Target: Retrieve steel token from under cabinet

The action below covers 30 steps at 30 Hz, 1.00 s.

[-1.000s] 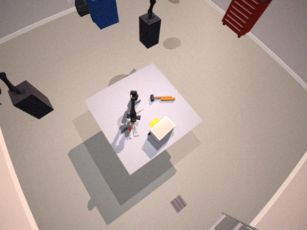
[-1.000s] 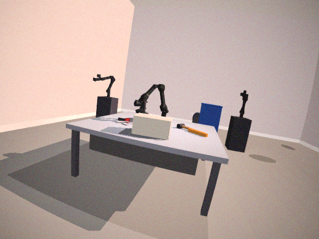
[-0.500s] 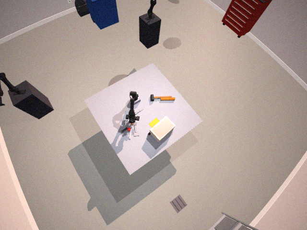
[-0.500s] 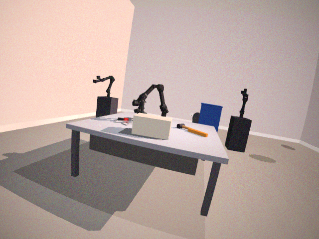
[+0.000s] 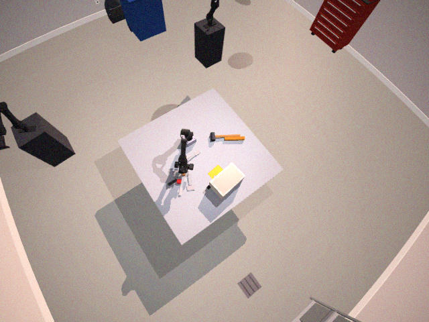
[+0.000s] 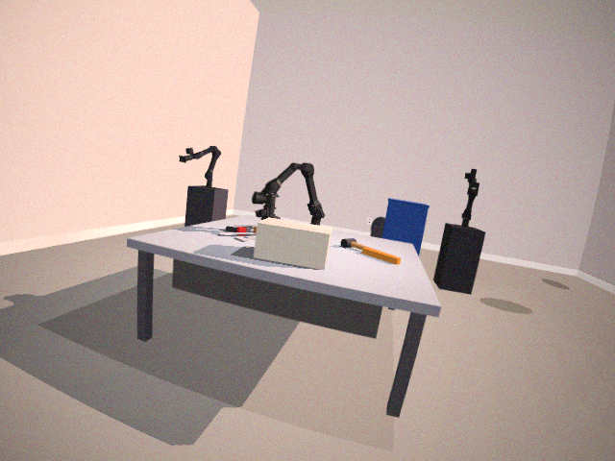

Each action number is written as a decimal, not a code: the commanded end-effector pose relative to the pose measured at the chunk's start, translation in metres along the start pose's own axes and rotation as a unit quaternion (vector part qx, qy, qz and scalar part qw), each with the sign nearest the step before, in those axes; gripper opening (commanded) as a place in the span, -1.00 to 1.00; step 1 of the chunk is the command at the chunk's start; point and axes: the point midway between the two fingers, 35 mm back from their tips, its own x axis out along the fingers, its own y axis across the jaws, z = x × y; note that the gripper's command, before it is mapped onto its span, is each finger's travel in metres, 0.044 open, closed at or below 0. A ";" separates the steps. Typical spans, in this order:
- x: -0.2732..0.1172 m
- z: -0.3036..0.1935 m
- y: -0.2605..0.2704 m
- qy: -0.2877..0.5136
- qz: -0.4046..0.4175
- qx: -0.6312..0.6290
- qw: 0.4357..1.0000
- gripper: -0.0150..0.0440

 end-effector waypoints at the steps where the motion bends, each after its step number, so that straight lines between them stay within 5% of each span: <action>1: -0.004 0.009 -0.006 -0.010 -0.003 0.002 1.000 -0.49; 30: -0.005 0.028 -0.021 -0.011 -0.004 0.002 1.000 -0.49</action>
